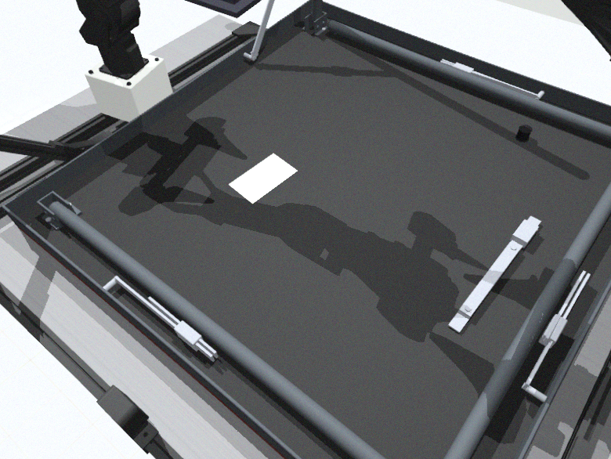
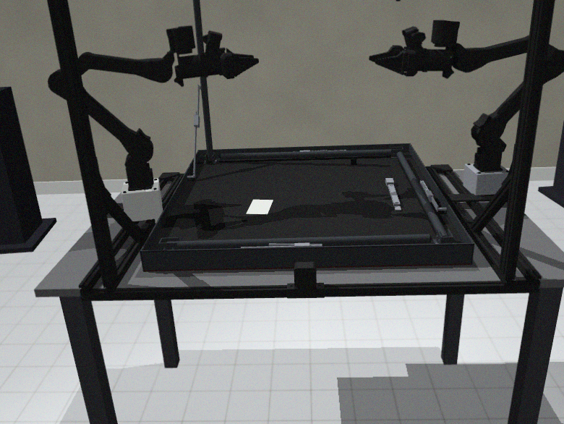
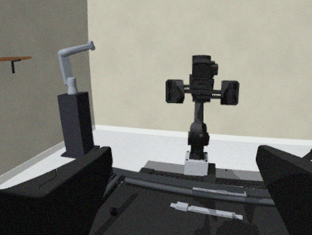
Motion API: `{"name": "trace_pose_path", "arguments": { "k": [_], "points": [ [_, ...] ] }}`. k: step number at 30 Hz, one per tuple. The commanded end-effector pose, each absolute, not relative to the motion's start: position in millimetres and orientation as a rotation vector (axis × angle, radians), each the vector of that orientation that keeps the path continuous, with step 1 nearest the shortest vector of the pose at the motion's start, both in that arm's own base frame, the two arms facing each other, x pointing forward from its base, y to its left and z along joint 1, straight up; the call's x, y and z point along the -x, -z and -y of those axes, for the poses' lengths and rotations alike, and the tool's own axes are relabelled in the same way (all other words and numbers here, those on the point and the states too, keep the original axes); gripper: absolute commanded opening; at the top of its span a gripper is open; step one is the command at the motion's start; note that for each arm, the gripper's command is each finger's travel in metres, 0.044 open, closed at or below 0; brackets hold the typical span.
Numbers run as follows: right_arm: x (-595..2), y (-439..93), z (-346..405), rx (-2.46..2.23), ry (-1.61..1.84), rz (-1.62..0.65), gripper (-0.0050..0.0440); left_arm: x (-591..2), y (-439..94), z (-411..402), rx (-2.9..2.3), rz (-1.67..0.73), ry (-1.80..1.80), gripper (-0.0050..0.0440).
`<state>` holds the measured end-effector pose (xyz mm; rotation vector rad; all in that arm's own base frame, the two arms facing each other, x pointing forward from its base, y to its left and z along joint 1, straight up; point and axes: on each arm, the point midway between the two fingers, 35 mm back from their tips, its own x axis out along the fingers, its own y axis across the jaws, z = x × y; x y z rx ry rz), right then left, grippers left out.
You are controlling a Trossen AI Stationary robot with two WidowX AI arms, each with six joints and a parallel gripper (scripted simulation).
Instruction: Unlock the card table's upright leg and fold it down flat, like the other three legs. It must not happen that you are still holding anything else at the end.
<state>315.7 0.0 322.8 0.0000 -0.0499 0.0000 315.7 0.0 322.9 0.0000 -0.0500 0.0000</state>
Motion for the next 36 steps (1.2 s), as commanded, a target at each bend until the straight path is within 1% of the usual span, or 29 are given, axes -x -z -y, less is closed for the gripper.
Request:
{"name": "trace_pose_path", "arguments": {
  "k": [1,17,18,21,22,29,32,34,36],
  "points": [
    [-316,-323,0,0.000,0.000,0.050,0.0400,-316,-323,0,0.000,0.050,0.000,0.0400],
    [-316,-323,0,0.000,0.000,0.050,0.0400,-316,-323,0,0.000,0.050,0.000,0.0400],
    [-315,-323,1,0.000,0.000,0.050,0.0400,-317,-322,-2,-0.006,0.041,-0.002,0.0376],
    [-308,-329,16,0.005,0.000,0.046,0.0400,-327,-306,-24,-0.073,-0.080,-0.022,0.0304],
    [-305,-331,22,0.006,0.000,0.044,0.0400,-330,-300,-35,-0.094,-0.132,-0.027,0.0290],
    [-283,-343,48,0.013,0.000,0.035,0.0400,-333,-272,-90,-0.145,-0.359,-0.035,0.0290],
    [-273,-347,56,0.014,0.000,0.032,0.0400,-328,-262,-109,-0.136,-0.436,-0.029,0.0290],
    [-273,-347,56,0.014,0.000,0.032,0.0400,-328,-262,-109,-0.136,-0.436,-0.029,0.0290],
    [-265,-350,61,0.015,0.000,0.028,0.0400,-321,-251,-125,-0.109,-0.511,-0.018,0.0290]
  ]
}}
